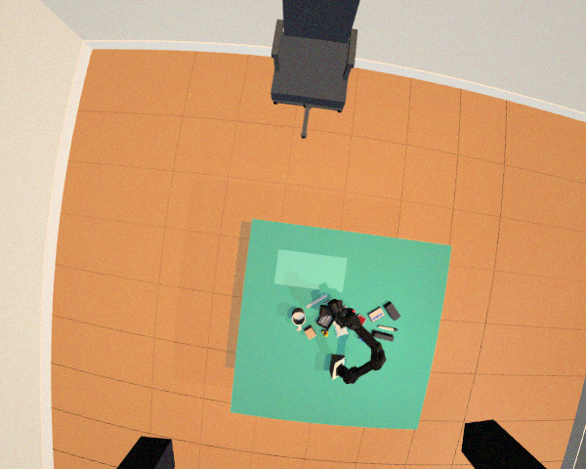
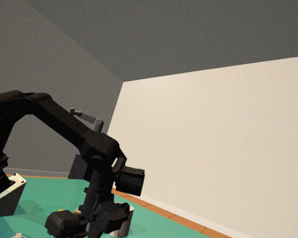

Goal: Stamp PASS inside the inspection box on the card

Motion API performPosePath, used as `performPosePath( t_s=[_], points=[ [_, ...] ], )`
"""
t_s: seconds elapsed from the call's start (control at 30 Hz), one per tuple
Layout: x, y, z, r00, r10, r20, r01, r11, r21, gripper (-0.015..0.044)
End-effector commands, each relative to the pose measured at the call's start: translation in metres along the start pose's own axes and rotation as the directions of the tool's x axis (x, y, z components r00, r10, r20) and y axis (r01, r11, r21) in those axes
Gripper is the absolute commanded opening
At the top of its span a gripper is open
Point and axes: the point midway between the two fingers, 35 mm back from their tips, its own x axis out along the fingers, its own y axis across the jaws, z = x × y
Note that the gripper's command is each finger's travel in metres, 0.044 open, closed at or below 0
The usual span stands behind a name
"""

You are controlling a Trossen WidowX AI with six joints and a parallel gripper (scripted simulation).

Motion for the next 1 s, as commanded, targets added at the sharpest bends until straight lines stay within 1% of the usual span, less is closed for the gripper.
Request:
performPosePath(
  t_s=[0.0, 0.23, 0.33, 0.37, 0.97],
  points=[
    [0.0, -0.0001, 0.0, 1.0, 0.0, 0.0, 0.0, 1.0, 0.0, 0.0133],
    [0.0, -0.0001, 0.0, 1.0, 0.0, 0.0, 0.0, 1.0, 0.0, 0.0086],
    [-0.0008, 0.0, 0.0001, 1.0, 0.0, 0.0, 0.0, 1.0, 0.0, 0.0007],
    [-0.0013, 0.0, 0.0002, 1.0, 0.001, 0.0, -0.001, 1.0, 0.0, 0.0],
    [-0.01, 0.0004, 0.001, 1.0, 0.003, 0.0, -0.003, 1.0, 0.0, 0.0]
  ],
)
